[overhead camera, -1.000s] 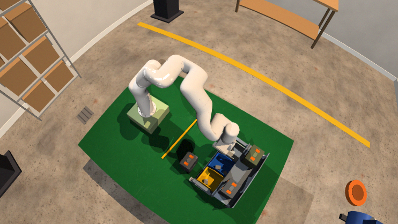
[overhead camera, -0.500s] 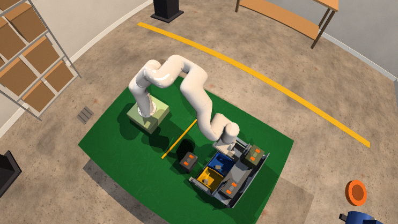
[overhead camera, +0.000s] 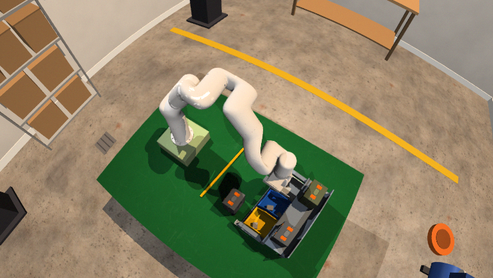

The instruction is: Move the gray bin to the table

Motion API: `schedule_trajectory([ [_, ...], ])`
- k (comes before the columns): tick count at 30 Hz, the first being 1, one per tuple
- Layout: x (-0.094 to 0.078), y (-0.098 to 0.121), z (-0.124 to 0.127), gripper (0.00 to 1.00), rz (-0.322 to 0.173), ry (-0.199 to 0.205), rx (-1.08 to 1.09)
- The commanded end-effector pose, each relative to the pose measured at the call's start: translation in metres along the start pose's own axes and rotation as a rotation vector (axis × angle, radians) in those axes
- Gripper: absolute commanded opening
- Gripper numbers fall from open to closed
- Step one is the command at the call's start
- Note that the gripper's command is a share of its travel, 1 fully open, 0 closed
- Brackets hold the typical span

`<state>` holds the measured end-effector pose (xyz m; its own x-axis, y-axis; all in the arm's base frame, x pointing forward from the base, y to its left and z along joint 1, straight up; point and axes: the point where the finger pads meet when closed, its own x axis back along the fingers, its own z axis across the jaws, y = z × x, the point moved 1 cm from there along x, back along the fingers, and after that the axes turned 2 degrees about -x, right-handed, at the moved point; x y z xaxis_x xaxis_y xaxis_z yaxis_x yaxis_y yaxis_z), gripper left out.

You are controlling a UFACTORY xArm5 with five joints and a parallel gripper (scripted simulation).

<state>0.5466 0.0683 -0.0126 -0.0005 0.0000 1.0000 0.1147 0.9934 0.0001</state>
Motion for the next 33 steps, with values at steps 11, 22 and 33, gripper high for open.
schedule_trajectory([
  [11, 0.009, 0.000, -0.002, 0.00, -0.007, -0.004, 0.000],
  [22, 0.013, 0.000, -0.002, 0.00, -0.008, -0.004, 0.000],
  [33, 0.018, 0.000, -0.002, 0.00, -0.008, -0.004, 0.000],
])
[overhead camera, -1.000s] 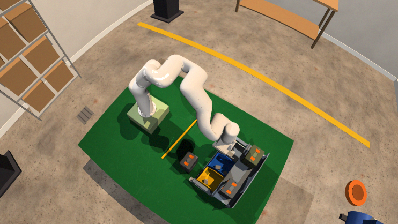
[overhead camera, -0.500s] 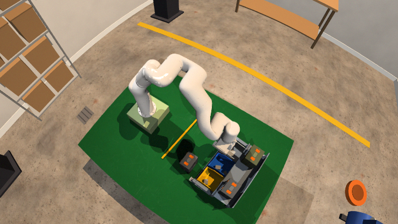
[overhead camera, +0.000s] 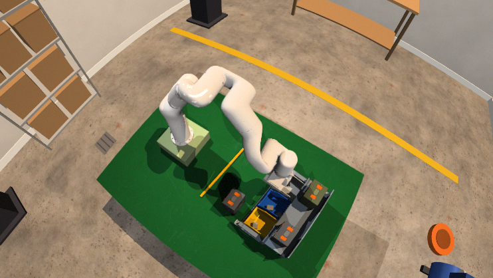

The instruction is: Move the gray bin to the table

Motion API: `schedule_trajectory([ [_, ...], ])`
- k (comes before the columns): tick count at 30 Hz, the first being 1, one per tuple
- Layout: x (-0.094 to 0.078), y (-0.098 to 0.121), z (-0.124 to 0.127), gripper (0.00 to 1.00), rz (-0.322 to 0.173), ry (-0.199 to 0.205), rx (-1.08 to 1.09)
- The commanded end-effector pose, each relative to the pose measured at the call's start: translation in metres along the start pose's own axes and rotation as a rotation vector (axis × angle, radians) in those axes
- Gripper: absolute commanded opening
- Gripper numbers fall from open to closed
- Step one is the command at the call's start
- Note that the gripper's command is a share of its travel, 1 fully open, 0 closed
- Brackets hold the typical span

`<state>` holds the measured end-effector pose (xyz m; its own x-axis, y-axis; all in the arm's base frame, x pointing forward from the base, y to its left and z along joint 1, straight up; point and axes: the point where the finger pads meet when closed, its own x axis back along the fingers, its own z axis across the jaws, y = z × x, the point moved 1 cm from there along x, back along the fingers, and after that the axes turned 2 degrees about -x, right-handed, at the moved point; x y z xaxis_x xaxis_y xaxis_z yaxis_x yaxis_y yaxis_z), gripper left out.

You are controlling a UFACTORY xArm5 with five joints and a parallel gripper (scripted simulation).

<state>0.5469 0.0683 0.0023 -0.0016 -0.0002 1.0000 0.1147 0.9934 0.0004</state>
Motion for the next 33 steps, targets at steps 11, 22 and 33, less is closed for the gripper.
schedule_trajectory([
  [11, 0.003, 0.000, -0.002, 0.00, -0.007, -0.003, 0.000],
  [22, 0.003, 0.000, 0.013, 0.00, -0.007, -0.003, 0.000],
  [33, 0.002, -0.001, 0.031, 0.00, -0.007, -0.003, 0.000],
])
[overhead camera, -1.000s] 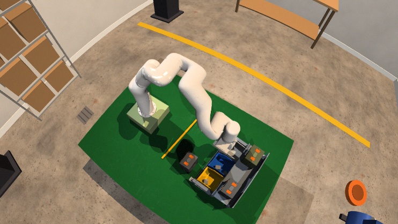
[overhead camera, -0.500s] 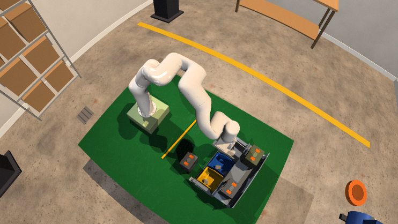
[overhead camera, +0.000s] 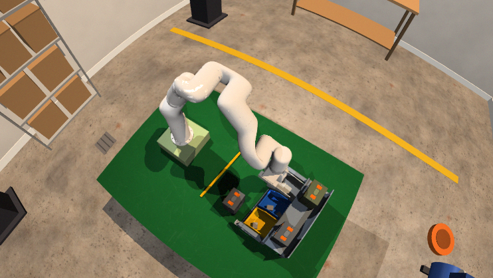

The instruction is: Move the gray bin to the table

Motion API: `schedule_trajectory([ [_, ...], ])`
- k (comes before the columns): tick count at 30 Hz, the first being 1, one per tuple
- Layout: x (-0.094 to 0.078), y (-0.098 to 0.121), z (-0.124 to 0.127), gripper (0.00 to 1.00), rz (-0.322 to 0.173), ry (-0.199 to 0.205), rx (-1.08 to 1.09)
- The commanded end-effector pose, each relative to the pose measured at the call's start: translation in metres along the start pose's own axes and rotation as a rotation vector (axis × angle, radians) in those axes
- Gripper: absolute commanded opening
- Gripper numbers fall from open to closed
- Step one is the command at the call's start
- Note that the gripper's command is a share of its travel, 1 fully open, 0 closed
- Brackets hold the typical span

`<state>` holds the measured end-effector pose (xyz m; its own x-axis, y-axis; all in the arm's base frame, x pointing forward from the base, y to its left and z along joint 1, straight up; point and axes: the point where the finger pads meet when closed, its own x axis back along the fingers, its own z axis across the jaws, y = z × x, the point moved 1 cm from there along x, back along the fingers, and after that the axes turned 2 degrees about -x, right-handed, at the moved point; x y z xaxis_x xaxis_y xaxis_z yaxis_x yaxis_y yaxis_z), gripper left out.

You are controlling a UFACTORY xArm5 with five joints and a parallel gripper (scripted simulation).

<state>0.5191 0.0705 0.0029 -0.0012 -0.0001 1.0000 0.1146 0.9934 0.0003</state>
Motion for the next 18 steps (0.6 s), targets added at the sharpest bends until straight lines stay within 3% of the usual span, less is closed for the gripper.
schedule_trajectory([
  [1, 0.002, 0.000, 0.005, 0.00, -0.007, -0.003, 0.000],
  [18, 0.002, -0.001, 0.032, 0.00, -0.007, -0.003, 0.000],
])
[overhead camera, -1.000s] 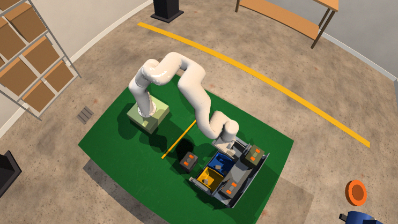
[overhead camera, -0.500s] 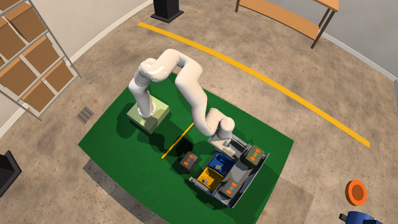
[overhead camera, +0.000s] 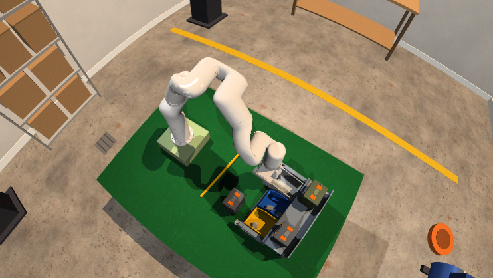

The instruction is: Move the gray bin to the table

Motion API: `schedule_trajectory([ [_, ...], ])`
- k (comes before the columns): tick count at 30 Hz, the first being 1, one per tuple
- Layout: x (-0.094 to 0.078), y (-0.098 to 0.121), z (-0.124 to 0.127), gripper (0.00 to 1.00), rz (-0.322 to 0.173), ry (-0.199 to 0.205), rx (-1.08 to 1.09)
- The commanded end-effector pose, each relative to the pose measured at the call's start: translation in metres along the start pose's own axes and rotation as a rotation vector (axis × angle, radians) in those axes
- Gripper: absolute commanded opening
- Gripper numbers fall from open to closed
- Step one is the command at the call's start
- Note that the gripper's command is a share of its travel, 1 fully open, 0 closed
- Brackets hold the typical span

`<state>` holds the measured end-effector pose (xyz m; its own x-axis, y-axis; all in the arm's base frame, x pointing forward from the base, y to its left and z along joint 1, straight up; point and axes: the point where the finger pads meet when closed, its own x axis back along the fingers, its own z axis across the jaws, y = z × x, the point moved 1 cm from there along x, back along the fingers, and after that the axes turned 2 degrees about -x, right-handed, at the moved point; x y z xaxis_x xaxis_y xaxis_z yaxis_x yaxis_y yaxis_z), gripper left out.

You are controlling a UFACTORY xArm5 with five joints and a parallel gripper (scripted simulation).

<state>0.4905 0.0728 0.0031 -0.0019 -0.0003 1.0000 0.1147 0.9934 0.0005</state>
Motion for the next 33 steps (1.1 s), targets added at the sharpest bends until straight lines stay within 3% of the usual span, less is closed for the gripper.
schedule_trajectory([
  [1, 0.002, 0.000, 0.005, 0.00, -0.007, -0.003, 0.000],
  [33, 0.001, -0.002, 0.057, 0.00, -0.007, -0.002, 0.000],
])
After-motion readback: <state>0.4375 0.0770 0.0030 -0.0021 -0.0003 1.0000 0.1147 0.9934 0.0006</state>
